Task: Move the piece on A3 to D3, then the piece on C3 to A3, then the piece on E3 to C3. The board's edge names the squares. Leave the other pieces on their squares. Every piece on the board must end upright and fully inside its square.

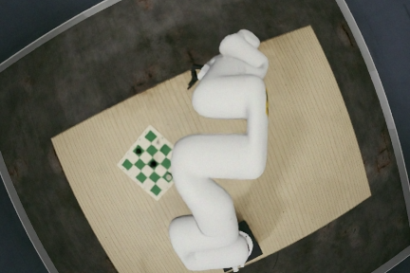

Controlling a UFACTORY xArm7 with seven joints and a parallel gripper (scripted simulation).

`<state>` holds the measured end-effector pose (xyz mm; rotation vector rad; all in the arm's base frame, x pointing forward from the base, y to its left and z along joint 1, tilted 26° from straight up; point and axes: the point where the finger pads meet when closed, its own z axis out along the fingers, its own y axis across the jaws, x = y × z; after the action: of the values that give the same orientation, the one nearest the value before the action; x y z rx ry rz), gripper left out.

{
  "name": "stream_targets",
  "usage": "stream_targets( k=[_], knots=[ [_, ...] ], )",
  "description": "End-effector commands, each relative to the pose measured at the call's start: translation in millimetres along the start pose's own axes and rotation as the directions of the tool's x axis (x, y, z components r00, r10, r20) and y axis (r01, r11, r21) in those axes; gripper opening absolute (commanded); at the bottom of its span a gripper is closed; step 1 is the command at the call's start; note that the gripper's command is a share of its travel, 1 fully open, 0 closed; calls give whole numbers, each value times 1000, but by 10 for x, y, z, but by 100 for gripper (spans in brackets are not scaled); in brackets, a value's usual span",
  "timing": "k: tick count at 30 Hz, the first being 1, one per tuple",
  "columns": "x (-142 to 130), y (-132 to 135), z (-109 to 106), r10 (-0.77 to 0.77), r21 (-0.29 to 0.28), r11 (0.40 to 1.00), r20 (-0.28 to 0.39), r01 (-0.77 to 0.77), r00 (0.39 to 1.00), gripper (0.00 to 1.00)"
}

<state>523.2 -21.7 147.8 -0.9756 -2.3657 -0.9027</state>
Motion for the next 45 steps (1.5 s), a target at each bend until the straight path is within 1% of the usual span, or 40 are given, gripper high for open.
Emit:
stream_targets(
  k=[1,6,8,9,11,13,14,16,17,18,19,20,22,23,25,26,28,29,31,32,34,35,37,38,40,41,45],
  knots=[
    [137,5,-137,-2,-2,1000,5,2,1000,100],
    [122,9,-134,-3,-2,1000,7,3,1000,100],
    [128,1,-107,-3,9,1000,12,3,1000,100],
    [136,-9,-74,-5,24,1000,20,4,1000,100],
    [136,-9,-74,-5,24,1000,20,4,1000,100],
    [165,-44,42,-13,76,997,46,10,999,100],
    [188,-68,125,-24,115,993,66,16,998,100],
    [252,-122,324,-70,217,975,120,43,990,100],
    [252,-122,324,-70,217,975,120,43,990,100],
    [294,-145,434,-110,277,959,152,64,982,100],
    [294,-145,434,-110,277,959,152,64,982,100],
    [344,-158,547,-164,341,935,185,93,969,100],
    [344,-158,547,-164,341,935,185,93,969,100],
    [402,-156,659,-233,407,904,217,129,948,100],
    [402,-156,659,-233,407,904,217,129,948,100],
    [471,-134,772,-315,471,865,244,172,917,100],
    [471,-134,772,-315,471,865,244,172,917,100],
    [554,-90,885,-408,533,817,263,220,874,100],
    [554,-90,885,-408,533,817,263,220,874,100],
    [655,-25,1002,-505,589,760,274,273,818,100],
    [655,-25,1002,-505,589,760,274,273,818,100],
    [777,55,1125,-603,639,696,274,327,749,100],
    [777,55,1125,-603,639,696,274,327,749,100],
    [920,144,1255,-694,680,626,264,381,670,100],
    [920,144,1255,-694,680,626,264,381,670,100],
    [1083,231,1390,-775,713,552,246,433,582,100],
    [1083,231,1390,-775,713,552,246,433,582,100]
  ],
)
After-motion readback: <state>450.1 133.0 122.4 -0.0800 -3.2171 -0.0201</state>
